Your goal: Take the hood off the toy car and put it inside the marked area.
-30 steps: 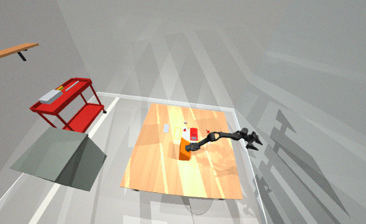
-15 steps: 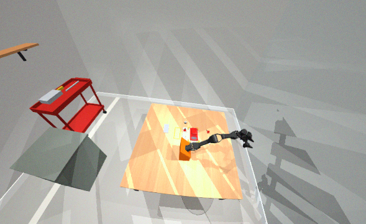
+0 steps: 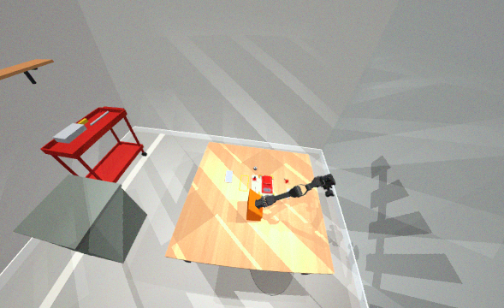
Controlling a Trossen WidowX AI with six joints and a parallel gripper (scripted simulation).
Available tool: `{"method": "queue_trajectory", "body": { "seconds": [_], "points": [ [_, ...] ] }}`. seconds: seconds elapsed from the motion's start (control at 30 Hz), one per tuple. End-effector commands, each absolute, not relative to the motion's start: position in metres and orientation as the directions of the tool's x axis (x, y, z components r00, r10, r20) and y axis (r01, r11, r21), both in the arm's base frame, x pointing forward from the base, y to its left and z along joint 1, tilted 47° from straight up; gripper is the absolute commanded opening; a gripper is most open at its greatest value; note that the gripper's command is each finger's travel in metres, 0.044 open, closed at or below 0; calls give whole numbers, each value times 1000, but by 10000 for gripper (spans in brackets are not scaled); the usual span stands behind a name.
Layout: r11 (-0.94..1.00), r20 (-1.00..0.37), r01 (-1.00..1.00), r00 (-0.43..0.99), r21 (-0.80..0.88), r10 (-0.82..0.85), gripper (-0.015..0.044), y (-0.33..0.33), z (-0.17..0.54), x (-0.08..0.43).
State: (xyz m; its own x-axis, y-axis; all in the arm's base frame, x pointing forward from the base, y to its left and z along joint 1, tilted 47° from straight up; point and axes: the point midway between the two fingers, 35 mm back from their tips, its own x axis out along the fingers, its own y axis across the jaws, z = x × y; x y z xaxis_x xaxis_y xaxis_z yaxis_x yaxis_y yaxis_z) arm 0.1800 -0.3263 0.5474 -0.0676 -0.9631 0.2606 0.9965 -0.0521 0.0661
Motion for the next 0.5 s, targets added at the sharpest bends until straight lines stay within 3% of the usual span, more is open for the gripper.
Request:
{"method": "queue_trajectory", "body": {
  "seconds": [0.0,0.47],
  "points": [
    [15,195,1000,15,0,-981,440,-324,521,211],
    [283,-115,920,261,-272,-959,440,-290,398,327]
  ]
}}
